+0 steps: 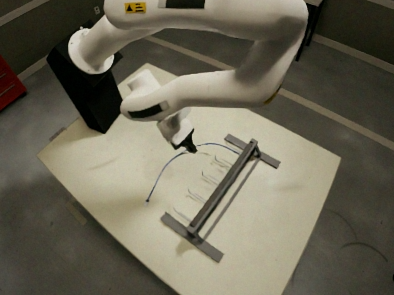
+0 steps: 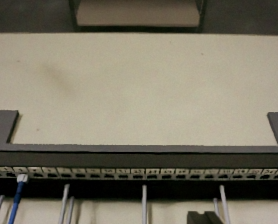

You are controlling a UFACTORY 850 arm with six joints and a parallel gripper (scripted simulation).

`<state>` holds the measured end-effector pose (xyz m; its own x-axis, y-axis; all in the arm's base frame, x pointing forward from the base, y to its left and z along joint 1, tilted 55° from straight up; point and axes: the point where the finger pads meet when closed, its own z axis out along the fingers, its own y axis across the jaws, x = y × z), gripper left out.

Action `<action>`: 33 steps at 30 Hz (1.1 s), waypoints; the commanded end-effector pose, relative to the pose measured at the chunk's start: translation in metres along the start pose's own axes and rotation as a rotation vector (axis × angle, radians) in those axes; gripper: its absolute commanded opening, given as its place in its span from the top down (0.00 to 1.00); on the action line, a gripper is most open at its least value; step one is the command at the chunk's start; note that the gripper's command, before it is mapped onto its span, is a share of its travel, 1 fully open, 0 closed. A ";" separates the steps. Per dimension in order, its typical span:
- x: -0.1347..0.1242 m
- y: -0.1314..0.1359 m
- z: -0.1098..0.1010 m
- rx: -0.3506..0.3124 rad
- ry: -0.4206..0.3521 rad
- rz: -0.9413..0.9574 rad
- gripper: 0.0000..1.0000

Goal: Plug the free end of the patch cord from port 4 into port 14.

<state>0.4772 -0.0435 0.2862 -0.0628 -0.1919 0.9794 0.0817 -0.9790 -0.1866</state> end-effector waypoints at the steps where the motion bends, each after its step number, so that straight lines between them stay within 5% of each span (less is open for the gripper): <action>1: 0.000 0.014 0.001 0.009 -0.001 -0.001 1.00; 18: 0.000 0.025 0.004 0.009 -0.001 -0.001 1.00; 33: 0.000 0.025 0.048 0.009 -0.001 -0.001 1.00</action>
<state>0.5148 -0.0650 0.2844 -0.0621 -0.1914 0.9795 0.0909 -0.9784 -0.1854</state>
